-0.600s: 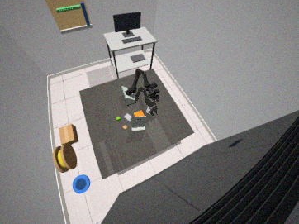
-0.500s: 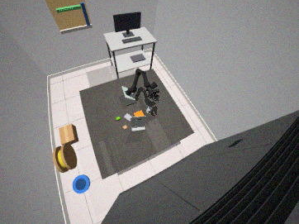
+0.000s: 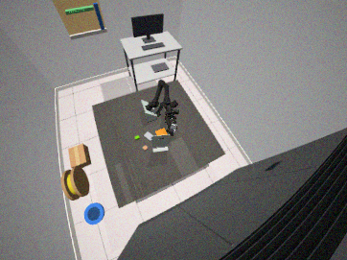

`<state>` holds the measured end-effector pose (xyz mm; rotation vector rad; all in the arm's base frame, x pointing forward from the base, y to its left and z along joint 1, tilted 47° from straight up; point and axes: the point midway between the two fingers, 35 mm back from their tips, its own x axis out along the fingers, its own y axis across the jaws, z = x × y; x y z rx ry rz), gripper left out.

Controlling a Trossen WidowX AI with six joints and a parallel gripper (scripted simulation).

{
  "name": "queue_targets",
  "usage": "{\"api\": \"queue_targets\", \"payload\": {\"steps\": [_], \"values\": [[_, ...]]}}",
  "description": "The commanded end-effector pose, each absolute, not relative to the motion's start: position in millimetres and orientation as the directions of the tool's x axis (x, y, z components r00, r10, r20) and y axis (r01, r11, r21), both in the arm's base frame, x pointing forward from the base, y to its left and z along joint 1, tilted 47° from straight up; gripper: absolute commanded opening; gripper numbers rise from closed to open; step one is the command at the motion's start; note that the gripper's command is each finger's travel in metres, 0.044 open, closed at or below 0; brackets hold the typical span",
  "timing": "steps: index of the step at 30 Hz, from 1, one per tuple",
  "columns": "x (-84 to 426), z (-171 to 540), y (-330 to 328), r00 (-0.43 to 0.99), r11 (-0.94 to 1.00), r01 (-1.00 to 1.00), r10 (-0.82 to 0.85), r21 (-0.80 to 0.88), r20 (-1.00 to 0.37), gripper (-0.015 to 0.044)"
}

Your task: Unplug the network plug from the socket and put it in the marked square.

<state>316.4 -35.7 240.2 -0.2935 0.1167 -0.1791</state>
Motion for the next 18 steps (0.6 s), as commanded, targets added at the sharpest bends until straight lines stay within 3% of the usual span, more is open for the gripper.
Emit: {"api": "queue_targets", "payload": {"steps": [1,12,18], "values": [[310.3,199.6,-45.7,0.953,0.896,0.167,-0.254,-0.411,-0.168,0.0156],[279.8,120.9,-66.7,0.868,0.753,0.103,-0.387,-0.650,-0.311,0.0156],[274.3,111.2,-69.3,0.854,0.730,0.086,-0.404,-0.678,-0.328,0.0156]]}}
